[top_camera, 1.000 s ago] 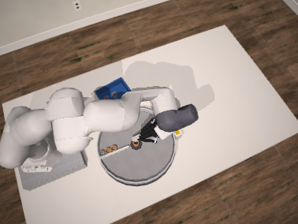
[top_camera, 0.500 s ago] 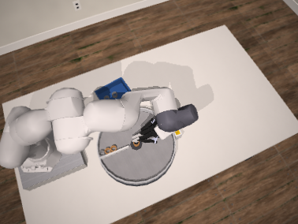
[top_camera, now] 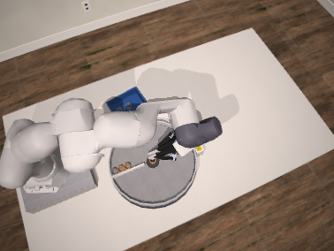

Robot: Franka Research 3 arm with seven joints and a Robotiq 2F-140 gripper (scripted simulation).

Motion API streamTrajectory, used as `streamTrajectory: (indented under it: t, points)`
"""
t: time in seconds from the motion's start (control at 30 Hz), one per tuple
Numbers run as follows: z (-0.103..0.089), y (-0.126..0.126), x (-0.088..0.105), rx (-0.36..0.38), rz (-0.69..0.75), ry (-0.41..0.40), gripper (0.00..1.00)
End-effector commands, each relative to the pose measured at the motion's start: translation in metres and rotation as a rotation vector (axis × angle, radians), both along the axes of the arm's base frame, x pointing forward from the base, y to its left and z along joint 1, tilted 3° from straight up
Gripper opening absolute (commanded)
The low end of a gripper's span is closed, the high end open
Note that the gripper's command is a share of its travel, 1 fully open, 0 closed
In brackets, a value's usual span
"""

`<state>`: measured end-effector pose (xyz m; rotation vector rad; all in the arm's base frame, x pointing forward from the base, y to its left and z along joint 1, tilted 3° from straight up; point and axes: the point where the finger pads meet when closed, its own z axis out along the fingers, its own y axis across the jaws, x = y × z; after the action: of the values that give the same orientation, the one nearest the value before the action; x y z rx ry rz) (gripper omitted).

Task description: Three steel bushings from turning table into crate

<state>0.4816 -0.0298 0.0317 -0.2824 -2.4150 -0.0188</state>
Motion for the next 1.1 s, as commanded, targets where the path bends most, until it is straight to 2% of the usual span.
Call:
streamTrajectory:
  t: [0.0, 0.37, 0.63, 1.07]
  points:
    - [-0.001, -0.002, 0.001, -0.005, 0.001, -0.003, 0.07]
    - [0.000, -0.002, 0.001, -0.005, 0.001, -0.003, 0.07]
    - [0.029, 0.000, 0.002, -0.005, 0.001, -0.003, 0.07]
    - [0.032, 0.000, 0.002, -0.005, 0.001, -0.003, 0.07]
